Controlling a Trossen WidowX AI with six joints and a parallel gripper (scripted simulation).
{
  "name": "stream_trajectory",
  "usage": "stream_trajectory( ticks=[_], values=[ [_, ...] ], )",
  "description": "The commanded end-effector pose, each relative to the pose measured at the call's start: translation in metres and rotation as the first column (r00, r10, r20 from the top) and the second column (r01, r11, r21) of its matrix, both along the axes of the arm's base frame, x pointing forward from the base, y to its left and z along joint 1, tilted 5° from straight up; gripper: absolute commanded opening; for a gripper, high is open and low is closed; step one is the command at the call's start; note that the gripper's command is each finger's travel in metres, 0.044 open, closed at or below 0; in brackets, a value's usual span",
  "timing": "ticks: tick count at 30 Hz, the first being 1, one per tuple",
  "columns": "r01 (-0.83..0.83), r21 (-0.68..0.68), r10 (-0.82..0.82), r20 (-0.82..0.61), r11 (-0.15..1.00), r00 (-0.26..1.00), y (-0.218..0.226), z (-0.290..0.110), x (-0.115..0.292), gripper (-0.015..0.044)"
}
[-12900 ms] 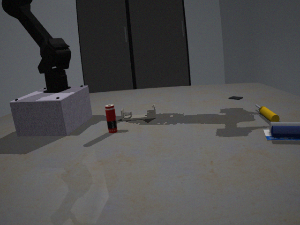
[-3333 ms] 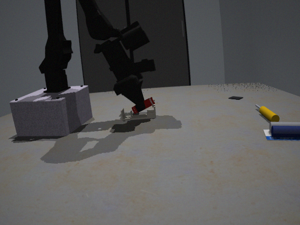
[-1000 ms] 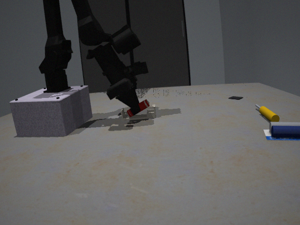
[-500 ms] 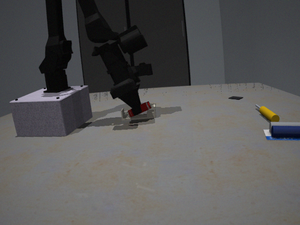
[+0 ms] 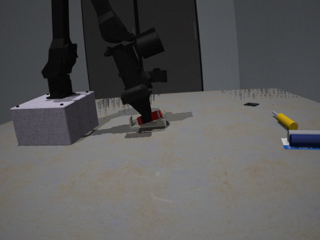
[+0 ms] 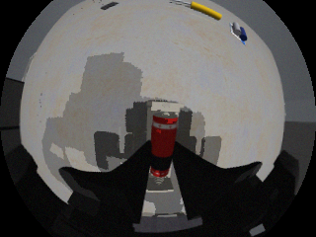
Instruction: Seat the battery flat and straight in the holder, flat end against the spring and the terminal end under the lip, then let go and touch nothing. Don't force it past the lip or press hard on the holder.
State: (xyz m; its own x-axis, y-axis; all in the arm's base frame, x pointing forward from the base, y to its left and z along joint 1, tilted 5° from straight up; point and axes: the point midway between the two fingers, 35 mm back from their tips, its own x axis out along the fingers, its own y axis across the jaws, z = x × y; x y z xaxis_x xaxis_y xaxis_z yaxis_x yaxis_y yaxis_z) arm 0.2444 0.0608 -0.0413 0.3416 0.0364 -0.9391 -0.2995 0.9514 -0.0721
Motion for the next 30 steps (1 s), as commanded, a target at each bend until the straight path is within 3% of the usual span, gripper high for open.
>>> stream_trajectory(
  ticks=[1,30],
  values=[
    [0.005,-0.014,-0.006,-0.047,1.000,0.999,-0.0016,-0.0046,-0.0054,0.0071],
    [0.006,-0.067,-0.021,-0.215,0.998,0.976,-0.0014,-0.0049,-0.0036,0.0071]
  ],
)
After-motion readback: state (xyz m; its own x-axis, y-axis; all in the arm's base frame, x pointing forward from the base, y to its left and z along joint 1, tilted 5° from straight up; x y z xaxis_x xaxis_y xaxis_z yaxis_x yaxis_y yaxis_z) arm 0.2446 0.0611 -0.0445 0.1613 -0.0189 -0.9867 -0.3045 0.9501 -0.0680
